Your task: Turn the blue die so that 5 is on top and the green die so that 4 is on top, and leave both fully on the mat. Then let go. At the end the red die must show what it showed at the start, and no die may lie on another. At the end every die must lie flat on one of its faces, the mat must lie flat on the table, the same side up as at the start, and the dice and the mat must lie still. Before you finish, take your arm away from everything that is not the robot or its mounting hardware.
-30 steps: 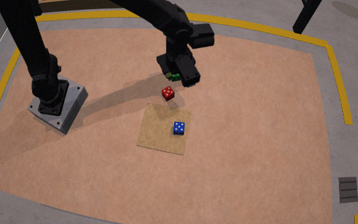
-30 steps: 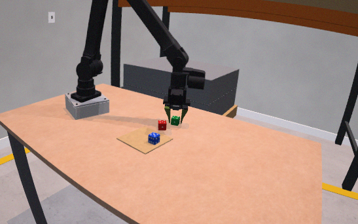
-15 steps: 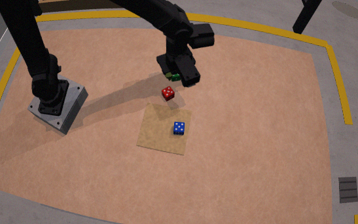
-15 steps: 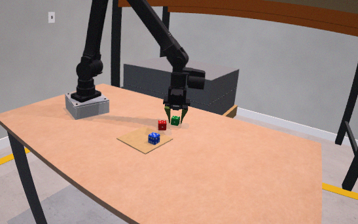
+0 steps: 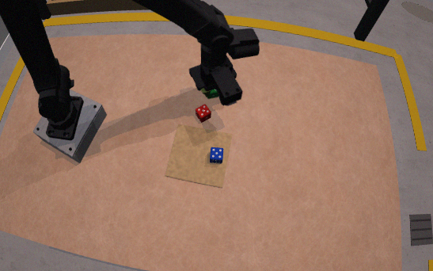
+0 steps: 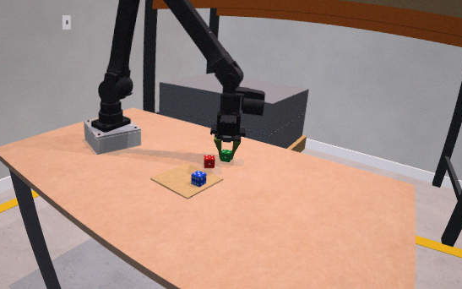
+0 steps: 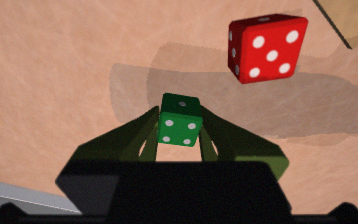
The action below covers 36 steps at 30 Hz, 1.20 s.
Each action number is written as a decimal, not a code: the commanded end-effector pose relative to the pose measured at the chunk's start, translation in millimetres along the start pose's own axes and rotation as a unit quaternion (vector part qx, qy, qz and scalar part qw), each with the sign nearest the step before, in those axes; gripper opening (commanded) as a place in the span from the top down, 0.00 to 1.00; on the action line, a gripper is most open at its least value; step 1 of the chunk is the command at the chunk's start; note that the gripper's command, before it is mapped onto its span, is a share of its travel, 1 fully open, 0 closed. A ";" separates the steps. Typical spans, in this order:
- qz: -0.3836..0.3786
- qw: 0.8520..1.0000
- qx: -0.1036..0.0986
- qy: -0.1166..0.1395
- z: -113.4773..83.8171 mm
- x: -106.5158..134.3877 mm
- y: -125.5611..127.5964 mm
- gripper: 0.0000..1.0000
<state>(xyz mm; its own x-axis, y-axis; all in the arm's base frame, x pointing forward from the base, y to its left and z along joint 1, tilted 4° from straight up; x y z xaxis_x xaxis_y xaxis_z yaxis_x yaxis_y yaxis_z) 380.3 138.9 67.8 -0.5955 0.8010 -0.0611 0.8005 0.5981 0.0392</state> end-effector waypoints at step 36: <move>0.003 0.999 -0.034 -0.011 -95.7 -4.0 17.7 0.74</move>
<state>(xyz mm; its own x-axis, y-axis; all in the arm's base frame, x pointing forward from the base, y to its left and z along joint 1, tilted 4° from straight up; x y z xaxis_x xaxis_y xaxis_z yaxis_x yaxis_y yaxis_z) 376.1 137.3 113.5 -0.5951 0.8014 -0.0595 0.8012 0.5975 0.0337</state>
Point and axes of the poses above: the point where the finger pads meet when closed, its own z axis out along the fingers, its own y axis across the jaws, x = y × z, the point moved 10 cm from there along -z, back along the fingers, and after that the axes turned 8 degrees about -z, right-handed, at the moved point
